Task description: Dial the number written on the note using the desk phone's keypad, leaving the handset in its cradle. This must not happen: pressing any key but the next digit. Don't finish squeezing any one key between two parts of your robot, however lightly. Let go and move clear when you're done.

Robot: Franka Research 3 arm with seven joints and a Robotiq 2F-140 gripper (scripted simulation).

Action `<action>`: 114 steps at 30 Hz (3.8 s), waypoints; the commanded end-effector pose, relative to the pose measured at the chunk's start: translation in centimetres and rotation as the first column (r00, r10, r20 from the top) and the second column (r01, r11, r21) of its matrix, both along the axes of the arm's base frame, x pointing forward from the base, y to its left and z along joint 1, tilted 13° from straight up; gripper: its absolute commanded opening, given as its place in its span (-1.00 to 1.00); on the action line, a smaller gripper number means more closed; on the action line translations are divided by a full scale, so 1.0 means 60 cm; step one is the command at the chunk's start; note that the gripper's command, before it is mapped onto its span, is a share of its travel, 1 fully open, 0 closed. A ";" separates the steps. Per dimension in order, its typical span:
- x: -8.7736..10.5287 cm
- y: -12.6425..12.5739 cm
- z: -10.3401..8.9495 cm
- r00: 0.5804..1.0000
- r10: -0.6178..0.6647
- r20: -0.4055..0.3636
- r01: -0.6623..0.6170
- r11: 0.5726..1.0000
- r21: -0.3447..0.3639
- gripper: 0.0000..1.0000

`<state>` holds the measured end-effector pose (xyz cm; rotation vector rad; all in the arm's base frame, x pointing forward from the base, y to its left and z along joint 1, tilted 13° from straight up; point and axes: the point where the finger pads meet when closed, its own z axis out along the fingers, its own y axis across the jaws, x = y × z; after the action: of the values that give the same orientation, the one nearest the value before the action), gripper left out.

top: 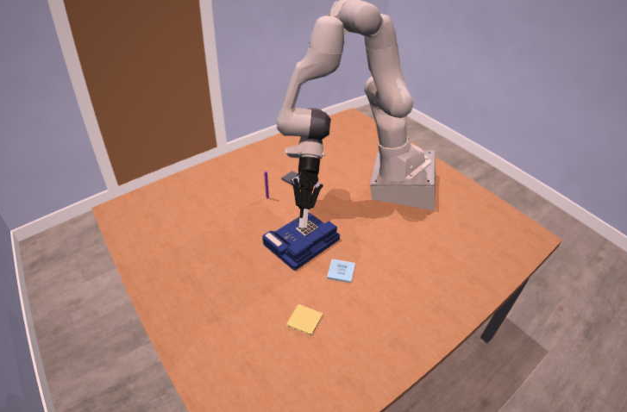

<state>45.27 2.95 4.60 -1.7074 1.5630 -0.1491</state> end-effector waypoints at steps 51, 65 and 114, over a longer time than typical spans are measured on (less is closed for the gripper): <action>0.002 -0.001 -0.017 1.000 0.003 0.003 -0.003 1.000 -0.008 -1.00; 0.003 -0.002 -0.019 1.000 0.003 0.003 -0.003 1.000 -0.008 -1.00; -0.023 -0.005 -0.009 1.000 0.003 0.003 -0.003 1.000 -0.008 -1.00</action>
<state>43.83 2.79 4.23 -1.7145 1.5644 -0.1525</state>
